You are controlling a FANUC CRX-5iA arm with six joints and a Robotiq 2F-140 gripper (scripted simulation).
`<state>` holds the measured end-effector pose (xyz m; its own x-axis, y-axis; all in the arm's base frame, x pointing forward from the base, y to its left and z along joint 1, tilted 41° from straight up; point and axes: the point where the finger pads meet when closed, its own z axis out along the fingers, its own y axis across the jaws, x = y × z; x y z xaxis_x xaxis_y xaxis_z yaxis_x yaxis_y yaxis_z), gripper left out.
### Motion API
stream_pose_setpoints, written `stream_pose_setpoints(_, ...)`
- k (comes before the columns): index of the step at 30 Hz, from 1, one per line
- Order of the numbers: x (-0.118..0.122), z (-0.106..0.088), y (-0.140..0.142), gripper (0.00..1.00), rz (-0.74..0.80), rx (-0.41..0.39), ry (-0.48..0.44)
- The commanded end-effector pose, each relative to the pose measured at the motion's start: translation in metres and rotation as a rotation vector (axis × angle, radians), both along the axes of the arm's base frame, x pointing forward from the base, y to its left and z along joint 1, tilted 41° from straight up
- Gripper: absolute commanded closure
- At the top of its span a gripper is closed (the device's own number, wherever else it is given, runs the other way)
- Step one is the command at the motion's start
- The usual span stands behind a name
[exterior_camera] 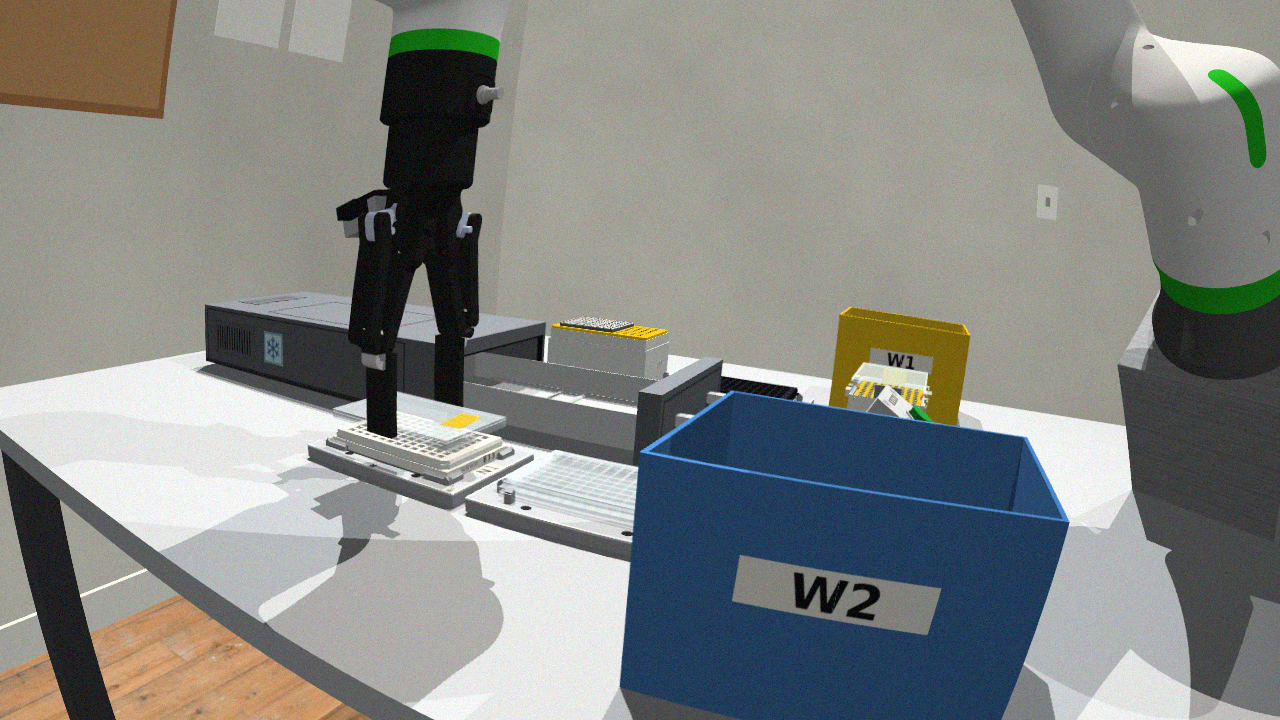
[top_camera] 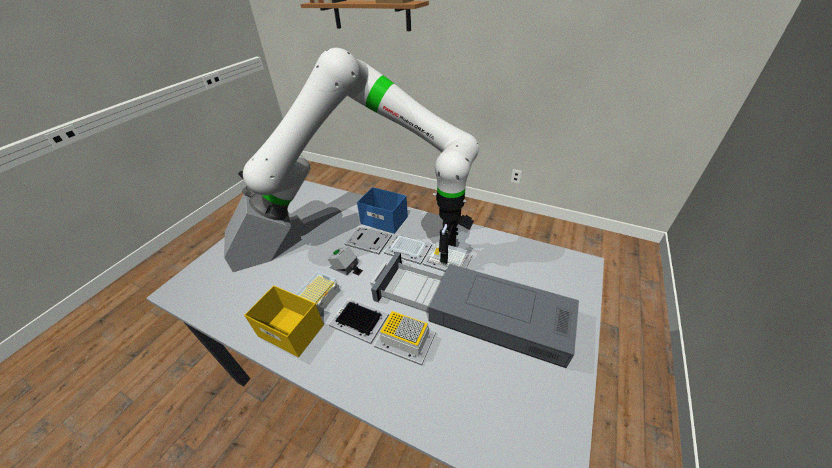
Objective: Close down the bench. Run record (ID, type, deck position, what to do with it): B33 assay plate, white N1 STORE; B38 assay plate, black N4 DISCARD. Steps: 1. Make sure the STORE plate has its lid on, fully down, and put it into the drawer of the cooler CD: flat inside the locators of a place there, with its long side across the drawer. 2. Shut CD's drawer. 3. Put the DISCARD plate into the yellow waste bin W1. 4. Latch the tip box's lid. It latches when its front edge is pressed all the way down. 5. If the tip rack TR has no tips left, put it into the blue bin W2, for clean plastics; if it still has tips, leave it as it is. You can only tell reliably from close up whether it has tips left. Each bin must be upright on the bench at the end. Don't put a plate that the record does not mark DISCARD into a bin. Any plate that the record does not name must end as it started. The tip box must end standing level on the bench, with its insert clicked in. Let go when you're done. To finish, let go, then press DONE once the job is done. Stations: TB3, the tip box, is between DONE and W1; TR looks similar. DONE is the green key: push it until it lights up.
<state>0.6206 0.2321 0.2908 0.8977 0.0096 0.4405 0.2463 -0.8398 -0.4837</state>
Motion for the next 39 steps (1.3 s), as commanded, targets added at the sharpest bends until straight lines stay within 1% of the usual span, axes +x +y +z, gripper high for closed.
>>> stream_pose_setpoints(1, 0.0003, 0.0013, -0.0006, 0.90, -0.001, 0.000, -0.002)
stream_pose_setpoints(39, 0.0032, -0.0048, 0.0038, 0.90, -0.001, 0.000, -0.002)
